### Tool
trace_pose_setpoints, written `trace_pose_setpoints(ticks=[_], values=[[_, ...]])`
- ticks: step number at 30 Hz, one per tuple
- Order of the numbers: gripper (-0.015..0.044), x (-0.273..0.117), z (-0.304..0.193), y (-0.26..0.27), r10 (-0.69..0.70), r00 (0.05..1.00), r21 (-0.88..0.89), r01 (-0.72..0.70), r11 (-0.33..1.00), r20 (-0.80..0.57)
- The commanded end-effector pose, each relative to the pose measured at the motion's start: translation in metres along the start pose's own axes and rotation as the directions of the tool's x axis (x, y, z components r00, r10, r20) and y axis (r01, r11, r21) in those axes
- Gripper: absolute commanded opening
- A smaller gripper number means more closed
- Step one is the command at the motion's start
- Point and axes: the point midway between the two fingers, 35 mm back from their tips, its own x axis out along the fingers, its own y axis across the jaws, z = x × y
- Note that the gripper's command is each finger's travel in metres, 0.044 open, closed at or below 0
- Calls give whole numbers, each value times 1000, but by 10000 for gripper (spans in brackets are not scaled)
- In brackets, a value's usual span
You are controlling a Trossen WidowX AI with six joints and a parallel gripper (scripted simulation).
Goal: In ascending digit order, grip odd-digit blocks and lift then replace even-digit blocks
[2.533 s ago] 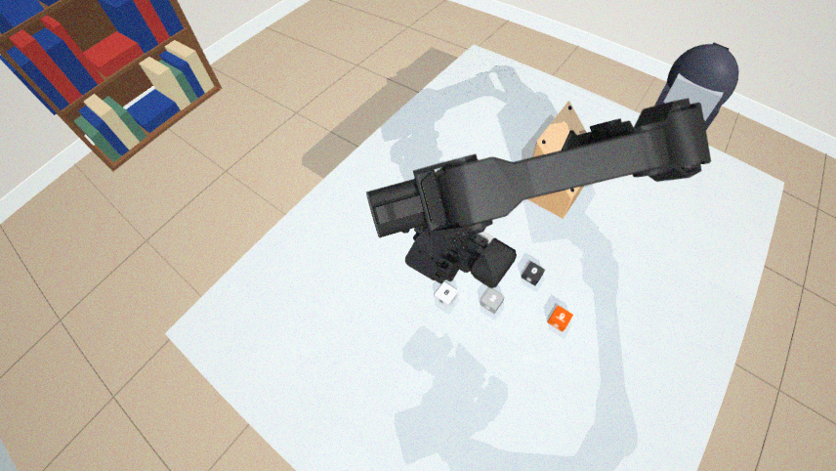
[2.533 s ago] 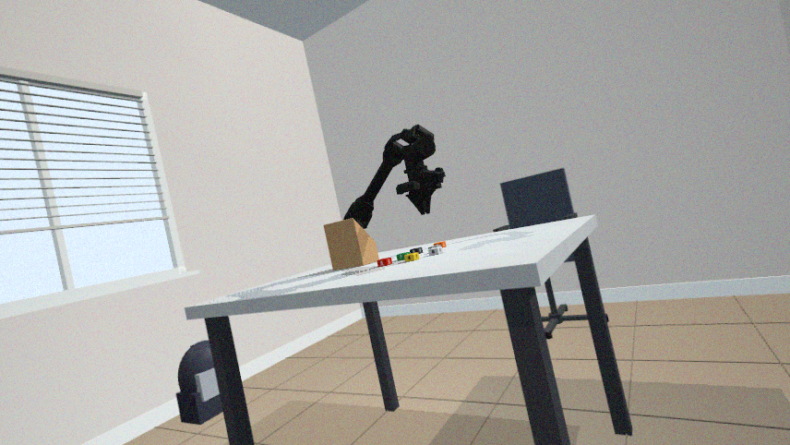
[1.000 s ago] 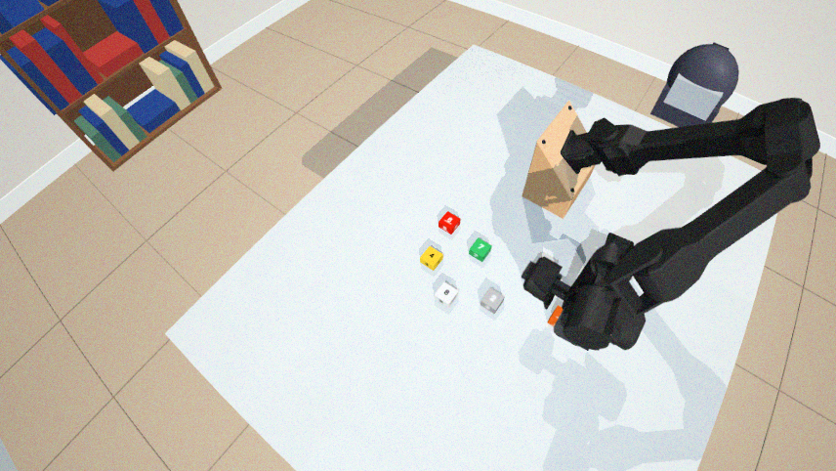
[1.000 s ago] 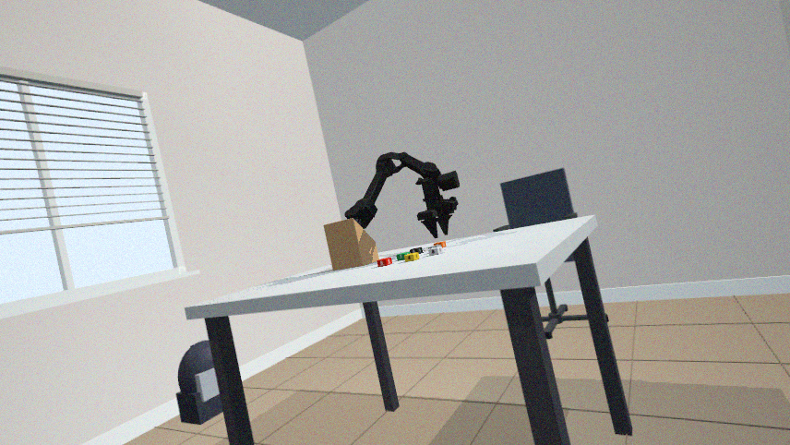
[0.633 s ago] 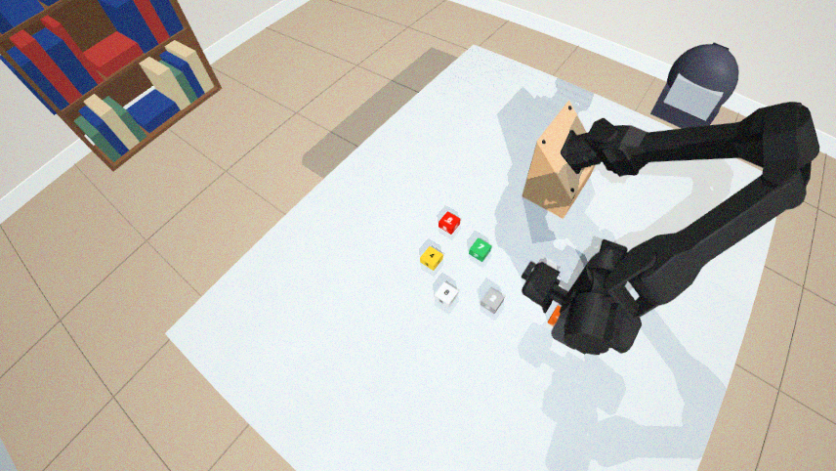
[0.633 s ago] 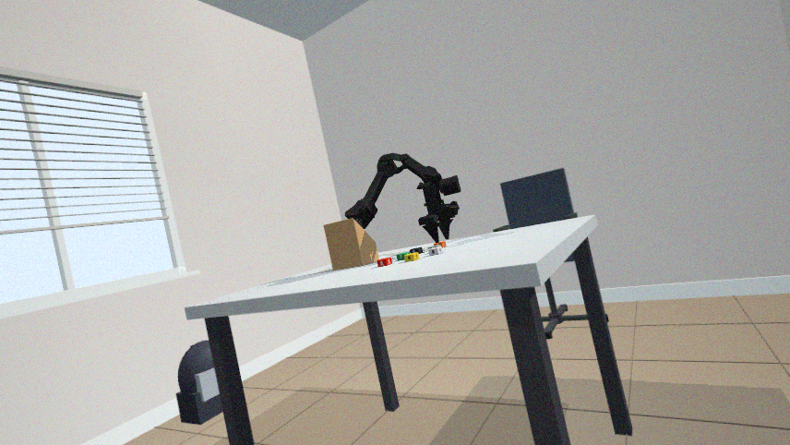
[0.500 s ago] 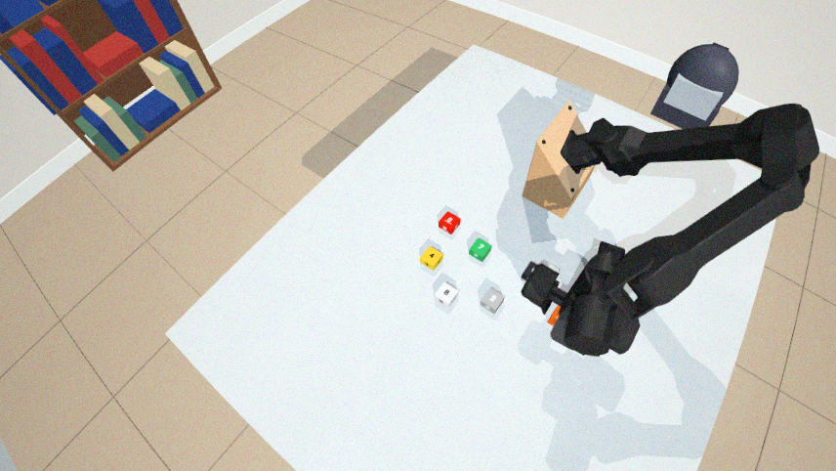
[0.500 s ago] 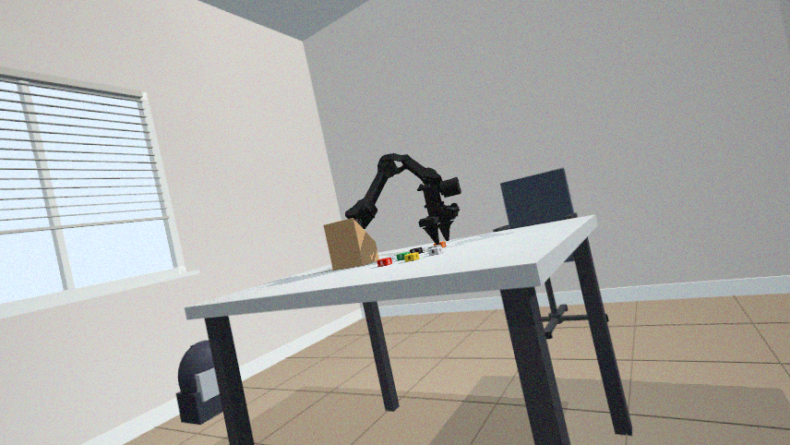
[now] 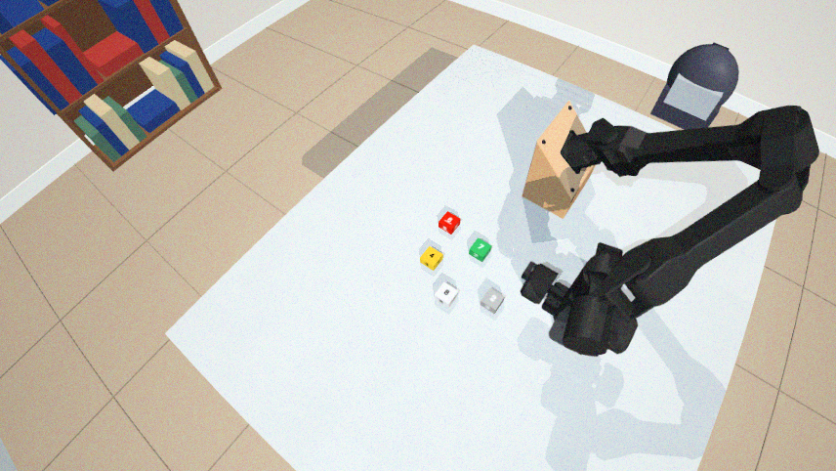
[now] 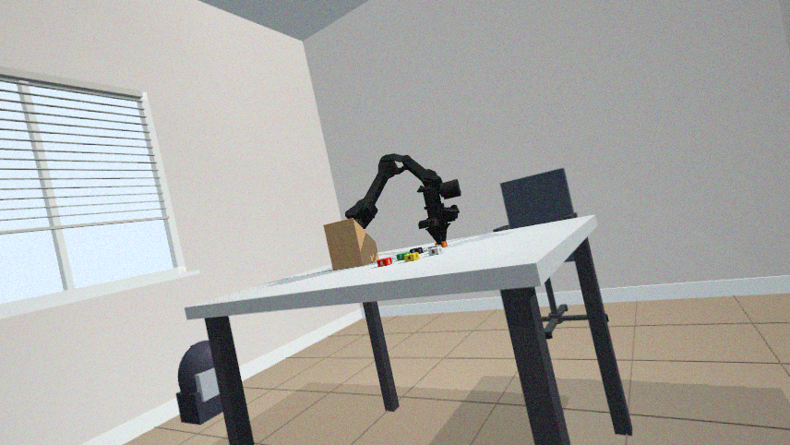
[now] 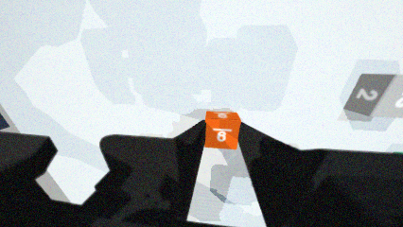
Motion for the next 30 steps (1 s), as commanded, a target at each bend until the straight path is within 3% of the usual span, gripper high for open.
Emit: trace_pose_setpoints(ticks=[1, 14, 24, 28, 30], values=[[120, 1, 0, -1, -2, 1000, 4, 2, 1000, 0], [120, 1, 0, -1, -2, 1000, 4, 2, 1000, 0], [383, 1, 0, -1, -2, 1000, 4, 2, 1000, 0], [400, -2, 0, -1, -3, 1000, 4, 3, 1000, 0], [400, -24, 1, -1, -4, 1000, 4, 4, 1000, 0]])
